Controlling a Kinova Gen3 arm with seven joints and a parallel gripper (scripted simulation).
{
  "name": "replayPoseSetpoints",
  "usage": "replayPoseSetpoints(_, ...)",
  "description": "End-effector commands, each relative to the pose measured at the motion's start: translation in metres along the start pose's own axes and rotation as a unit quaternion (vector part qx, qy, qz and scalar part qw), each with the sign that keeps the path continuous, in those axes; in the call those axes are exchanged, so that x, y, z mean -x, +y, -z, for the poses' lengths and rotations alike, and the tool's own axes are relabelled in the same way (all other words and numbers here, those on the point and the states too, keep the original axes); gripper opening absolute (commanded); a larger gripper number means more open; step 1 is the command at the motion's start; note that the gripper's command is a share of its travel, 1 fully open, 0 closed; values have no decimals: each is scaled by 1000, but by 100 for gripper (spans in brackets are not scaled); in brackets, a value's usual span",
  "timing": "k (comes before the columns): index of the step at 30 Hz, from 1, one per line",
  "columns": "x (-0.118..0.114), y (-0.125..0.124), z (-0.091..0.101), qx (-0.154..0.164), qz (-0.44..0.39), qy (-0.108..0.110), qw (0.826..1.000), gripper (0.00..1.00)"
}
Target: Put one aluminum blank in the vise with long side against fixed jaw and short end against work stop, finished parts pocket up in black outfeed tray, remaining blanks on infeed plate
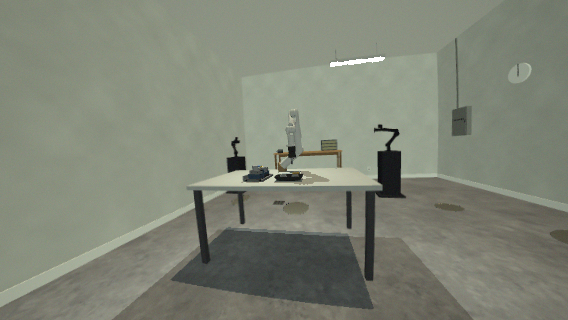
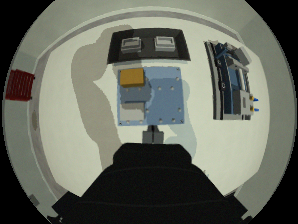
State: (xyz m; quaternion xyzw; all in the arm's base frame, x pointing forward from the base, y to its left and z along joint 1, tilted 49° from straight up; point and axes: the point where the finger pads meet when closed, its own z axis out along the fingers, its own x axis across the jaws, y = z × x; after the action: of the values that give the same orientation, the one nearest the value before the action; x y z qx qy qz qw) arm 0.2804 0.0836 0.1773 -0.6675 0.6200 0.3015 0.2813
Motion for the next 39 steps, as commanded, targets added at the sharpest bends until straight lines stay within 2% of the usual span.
replayPoseSetpoints(1,0,0,0,-1,0,0,1000,0)
replayPoseSetpoints(18,0,0,7,-1,0,0,1000,0)
replayPoseSetpoints(39,0,0,54,-1,0,0,1000,0)
